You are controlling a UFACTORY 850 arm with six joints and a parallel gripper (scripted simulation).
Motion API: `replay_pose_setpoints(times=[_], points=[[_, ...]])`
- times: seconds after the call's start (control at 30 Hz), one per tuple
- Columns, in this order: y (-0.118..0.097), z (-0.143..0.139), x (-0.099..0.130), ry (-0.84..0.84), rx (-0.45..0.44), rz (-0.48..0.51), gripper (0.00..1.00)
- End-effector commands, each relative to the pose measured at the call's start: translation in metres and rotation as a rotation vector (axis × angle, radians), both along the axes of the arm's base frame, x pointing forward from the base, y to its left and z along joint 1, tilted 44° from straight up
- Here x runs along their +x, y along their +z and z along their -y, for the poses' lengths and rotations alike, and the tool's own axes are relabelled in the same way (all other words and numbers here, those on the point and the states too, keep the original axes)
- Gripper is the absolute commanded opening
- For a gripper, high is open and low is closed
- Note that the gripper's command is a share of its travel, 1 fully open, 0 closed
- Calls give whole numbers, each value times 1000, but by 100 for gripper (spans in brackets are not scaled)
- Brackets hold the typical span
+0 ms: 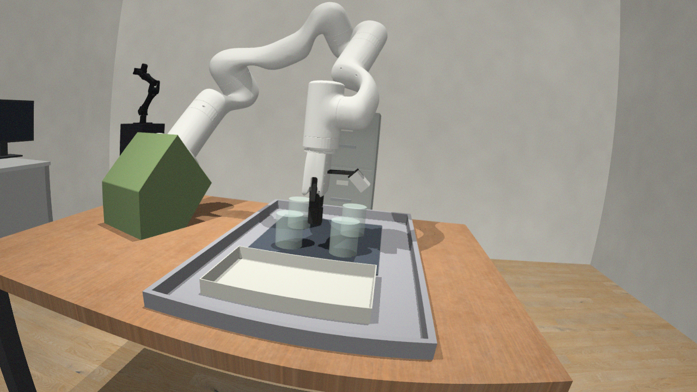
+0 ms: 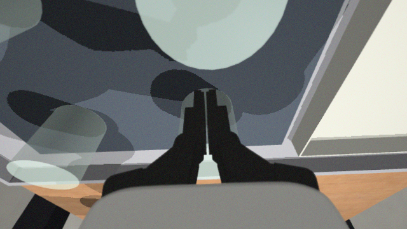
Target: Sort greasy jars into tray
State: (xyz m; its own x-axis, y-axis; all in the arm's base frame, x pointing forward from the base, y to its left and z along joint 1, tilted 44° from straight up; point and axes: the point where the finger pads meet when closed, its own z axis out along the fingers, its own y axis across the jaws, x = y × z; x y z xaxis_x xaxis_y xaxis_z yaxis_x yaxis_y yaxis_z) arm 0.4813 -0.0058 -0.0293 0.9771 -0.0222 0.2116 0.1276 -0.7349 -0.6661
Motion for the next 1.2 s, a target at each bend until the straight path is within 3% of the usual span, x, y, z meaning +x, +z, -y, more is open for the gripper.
replay_pose_setpoints(times=[0.0, 1.0, 1.17], points=[[0, 1, 1, -1, -1, 1, 0], [0, 1, 1, -1, -1, 1, 0], [28, 26, -6, -1, -1, 1, 0]])
